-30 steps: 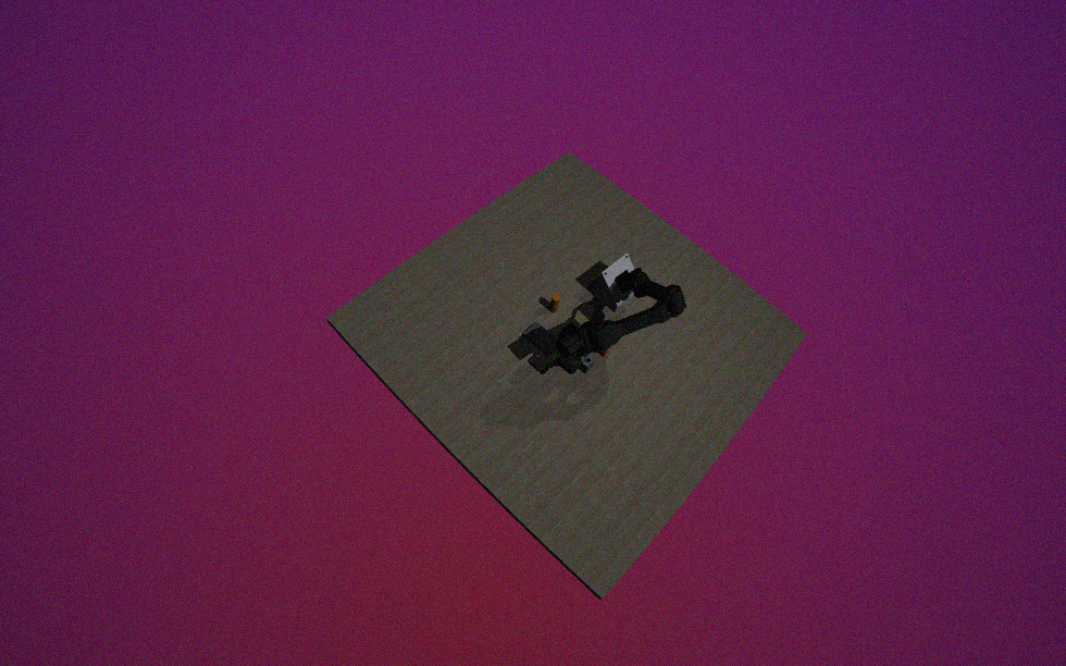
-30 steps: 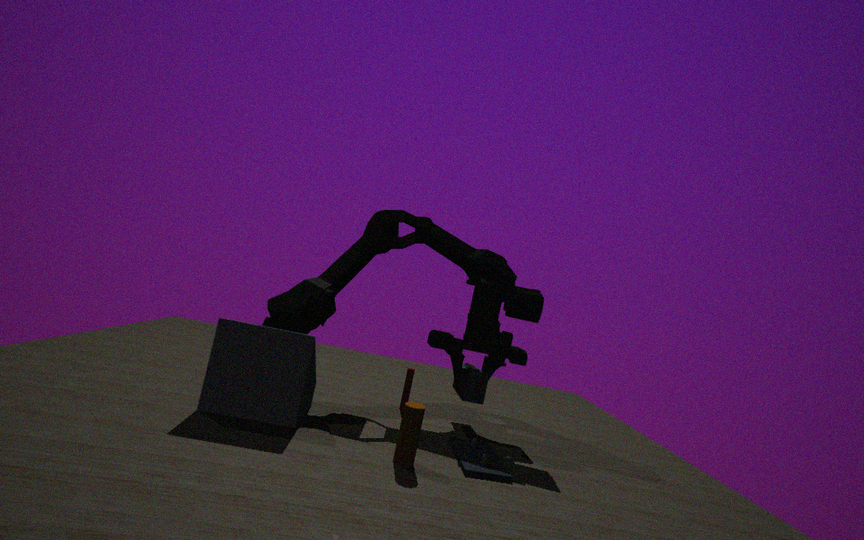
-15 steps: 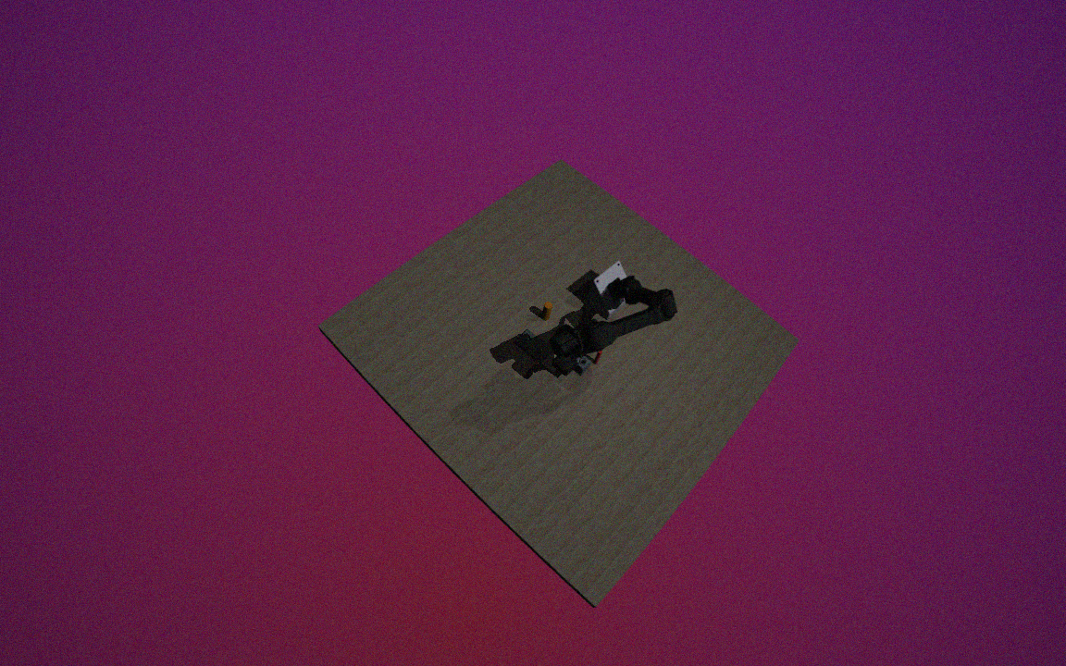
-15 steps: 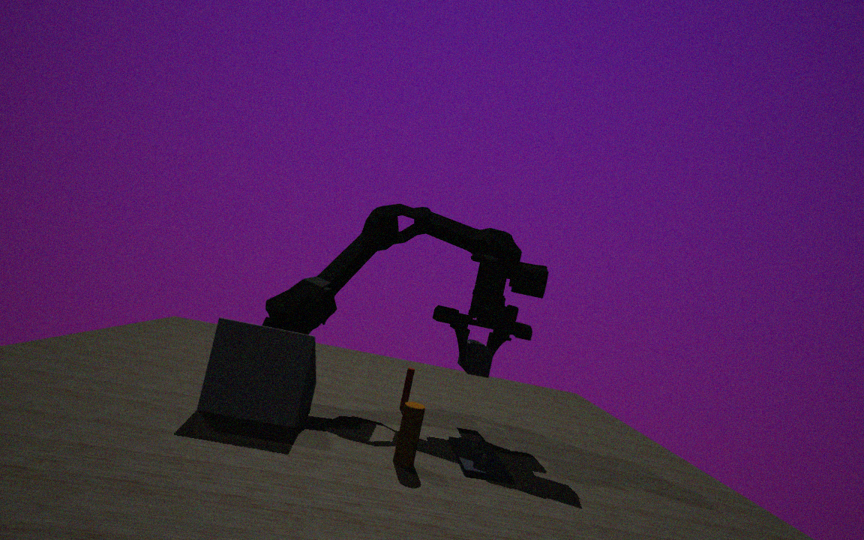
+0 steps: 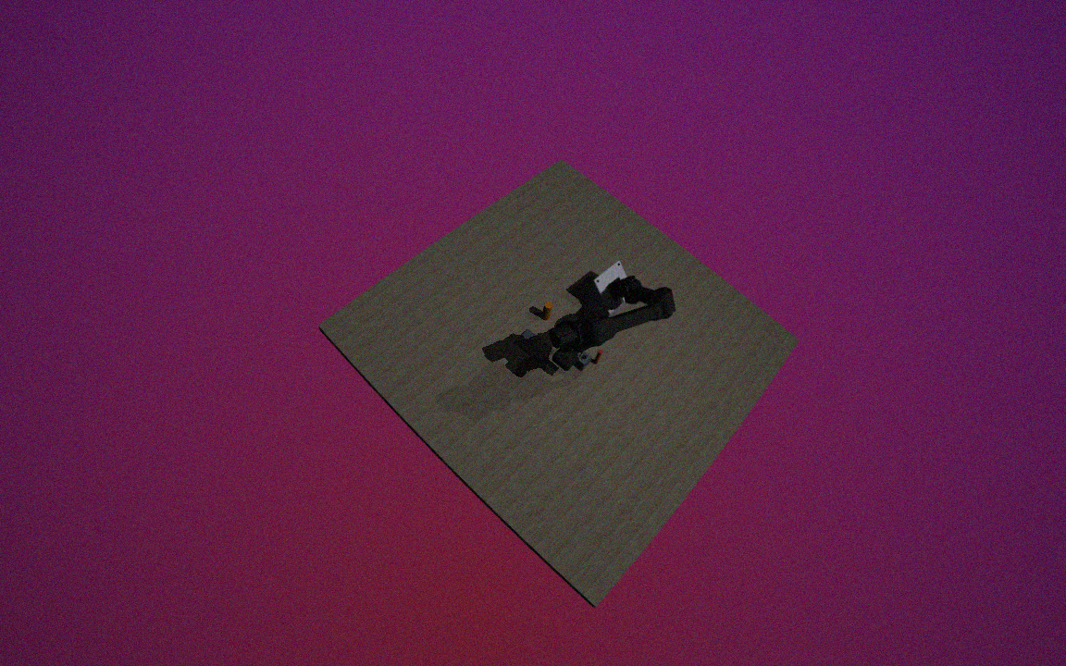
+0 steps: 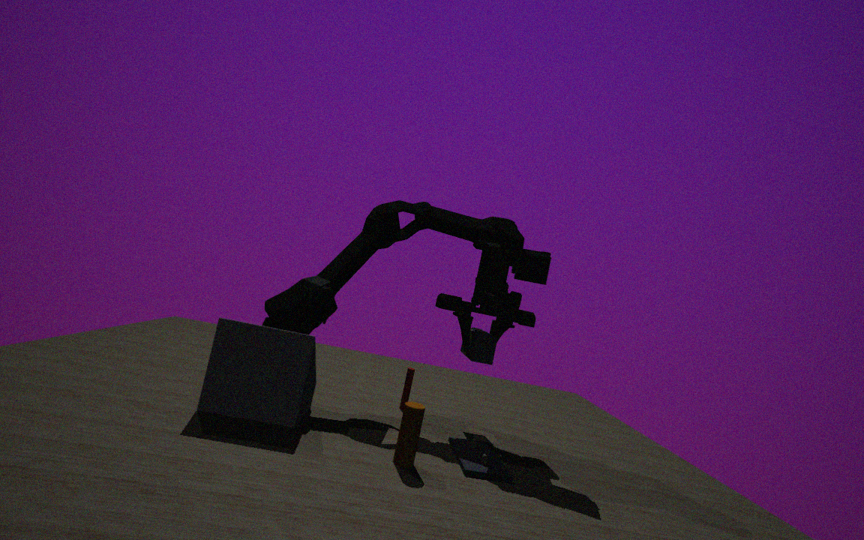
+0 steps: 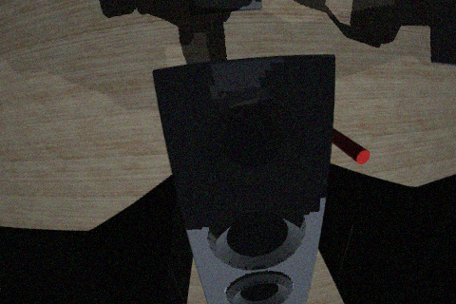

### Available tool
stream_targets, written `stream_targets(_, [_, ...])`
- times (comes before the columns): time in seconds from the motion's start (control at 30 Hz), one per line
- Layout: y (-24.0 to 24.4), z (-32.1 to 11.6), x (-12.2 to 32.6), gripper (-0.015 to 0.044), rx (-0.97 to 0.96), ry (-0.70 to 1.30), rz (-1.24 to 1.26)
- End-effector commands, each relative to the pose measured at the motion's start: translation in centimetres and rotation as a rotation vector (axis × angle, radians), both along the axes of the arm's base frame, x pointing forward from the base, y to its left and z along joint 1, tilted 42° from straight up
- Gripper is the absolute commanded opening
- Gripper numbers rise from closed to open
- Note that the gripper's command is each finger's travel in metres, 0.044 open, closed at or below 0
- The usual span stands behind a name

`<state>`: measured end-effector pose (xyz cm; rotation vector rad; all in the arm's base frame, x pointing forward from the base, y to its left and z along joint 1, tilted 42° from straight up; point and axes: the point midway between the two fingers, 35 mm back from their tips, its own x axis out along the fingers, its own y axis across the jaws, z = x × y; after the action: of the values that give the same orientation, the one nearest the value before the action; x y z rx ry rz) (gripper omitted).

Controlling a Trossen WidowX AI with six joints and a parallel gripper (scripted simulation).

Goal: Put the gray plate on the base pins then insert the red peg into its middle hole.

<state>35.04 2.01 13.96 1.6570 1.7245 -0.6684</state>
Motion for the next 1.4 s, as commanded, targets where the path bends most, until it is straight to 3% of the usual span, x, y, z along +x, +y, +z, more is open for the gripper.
stream_targets(0.0, [-0.7, -0.9, 0.2, 0.0000, -0.009, -0.001, 0.000])
stream_targets(1.37, [-5.5, -13.1, 1.2, 0.0000, -0.009, -0.006, 0.005])
